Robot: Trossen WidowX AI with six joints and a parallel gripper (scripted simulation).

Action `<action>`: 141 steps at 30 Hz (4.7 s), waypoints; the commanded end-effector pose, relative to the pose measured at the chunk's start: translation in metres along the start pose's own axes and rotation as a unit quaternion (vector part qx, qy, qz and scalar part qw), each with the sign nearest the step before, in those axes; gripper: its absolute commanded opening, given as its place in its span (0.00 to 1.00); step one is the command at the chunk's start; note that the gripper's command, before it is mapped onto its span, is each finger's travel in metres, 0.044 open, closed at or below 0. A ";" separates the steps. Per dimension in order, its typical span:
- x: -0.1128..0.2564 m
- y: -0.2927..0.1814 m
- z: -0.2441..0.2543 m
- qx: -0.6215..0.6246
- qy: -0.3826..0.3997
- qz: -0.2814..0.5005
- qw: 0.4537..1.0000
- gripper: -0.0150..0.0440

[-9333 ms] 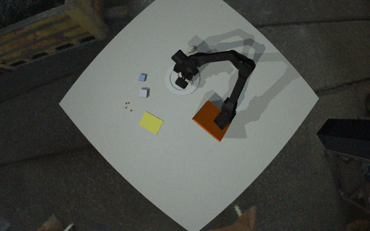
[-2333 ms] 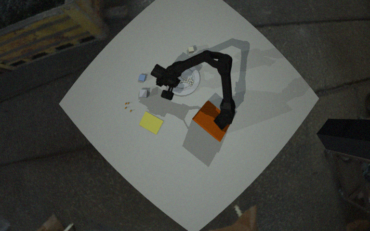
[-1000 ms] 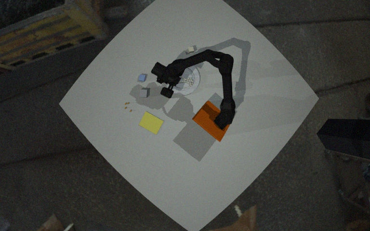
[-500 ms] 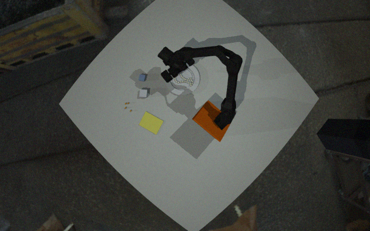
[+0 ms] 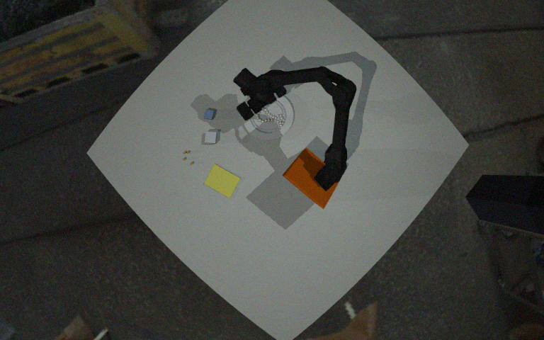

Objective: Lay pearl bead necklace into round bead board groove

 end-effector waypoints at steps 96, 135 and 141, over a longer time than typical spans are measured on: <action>-0.022 0.014 -0.033 0.005 -0.004 0.003 1.000 0.25; -0.018 0.014 -0.033 0.005 -0.004 0.003 1.000 1.00; -0.012 0.012 -0.032 -0.058 -0.003 0.003 0.998 0.87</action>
Point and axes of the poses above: the point midway between the two fingers, 35 mm back from their tips, its own x axis back along the fingers, its own z axis across the jaws, y = z × x, the point moved 8 cm from there along x, back along the fingers, and after that the axes turned 14 degrees about -x, right-handed, at the moved point
